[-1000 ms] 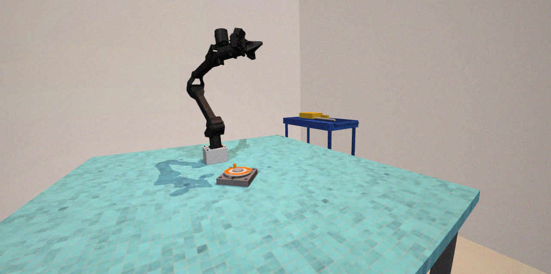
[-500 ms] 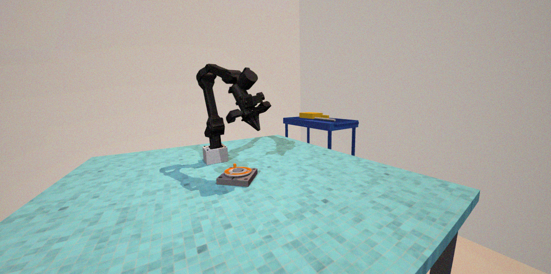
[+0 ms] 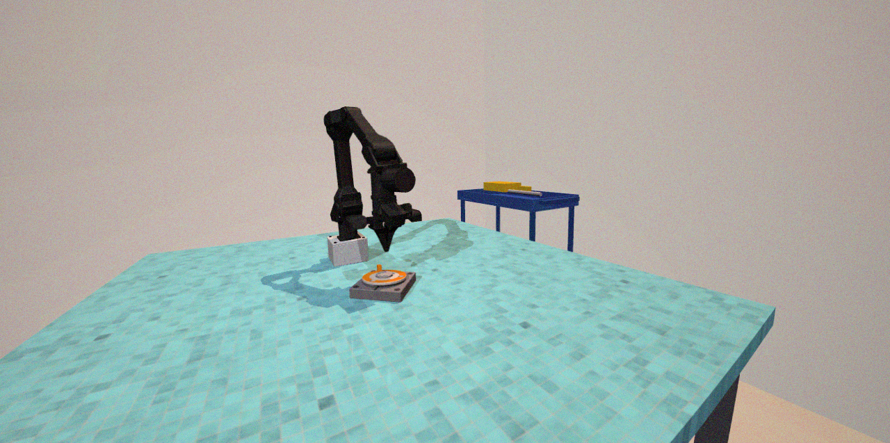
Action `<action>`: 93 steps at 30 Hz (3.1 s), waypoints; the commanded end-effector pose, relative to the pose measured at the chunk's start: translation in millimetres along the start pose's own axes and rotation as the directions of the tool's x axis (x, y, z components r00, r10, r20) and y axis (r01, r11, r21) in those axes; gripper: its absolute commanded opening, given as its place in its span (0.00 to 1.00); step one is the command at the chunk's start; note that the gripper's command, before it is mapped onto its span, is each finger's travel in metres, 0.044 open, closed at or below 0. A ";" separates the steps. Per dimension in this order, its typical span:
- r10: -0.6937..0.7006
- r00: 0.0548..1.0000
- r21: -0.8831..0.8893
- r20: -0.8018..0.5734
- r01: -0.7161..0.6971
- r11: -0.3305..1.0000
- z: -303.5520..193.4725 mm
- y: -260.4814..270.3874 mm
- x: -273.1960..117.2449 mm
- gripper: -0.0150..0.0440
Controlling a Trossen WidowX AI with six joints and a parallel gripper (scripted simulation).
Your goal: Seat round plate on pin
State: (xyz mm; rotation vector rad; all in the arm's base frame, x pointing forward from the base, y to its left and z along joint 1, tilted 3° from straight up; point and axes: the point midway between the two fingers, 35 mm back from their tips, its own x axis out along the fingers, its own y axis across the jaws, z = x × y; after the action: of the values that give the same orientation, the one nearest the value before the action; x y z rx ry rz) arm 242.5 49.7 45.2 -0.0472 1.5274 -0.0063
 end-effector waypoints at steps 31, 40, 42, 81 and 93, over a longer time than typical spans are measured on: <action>-0.010 1.000 0.005 -0.019 0.010 1.000 -11.5 -27.7 40.7 0.25; -0.011 1.000 0.005 -0.019 0.011 1.000 -9.6 -37.6 40.7 0.25; -0.011 1.000 0.005 -0.018 0.011 1.000 -8.6 -39.7 40.7 0.25; -0.014 1.000 0.005 -0.016 0.014 1.000 27.3 -73.2 38.4 0.25; -0.014 1.000 0.005 -0.015 0.014 1.000 40.6 -76.1 35.1 0.25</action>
State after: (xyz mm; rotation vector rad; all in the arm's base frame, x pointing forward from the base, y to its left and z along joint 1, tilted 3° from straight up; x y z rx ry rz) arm 281.1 -25.6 12.1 -0.0487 1.5507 -0.0246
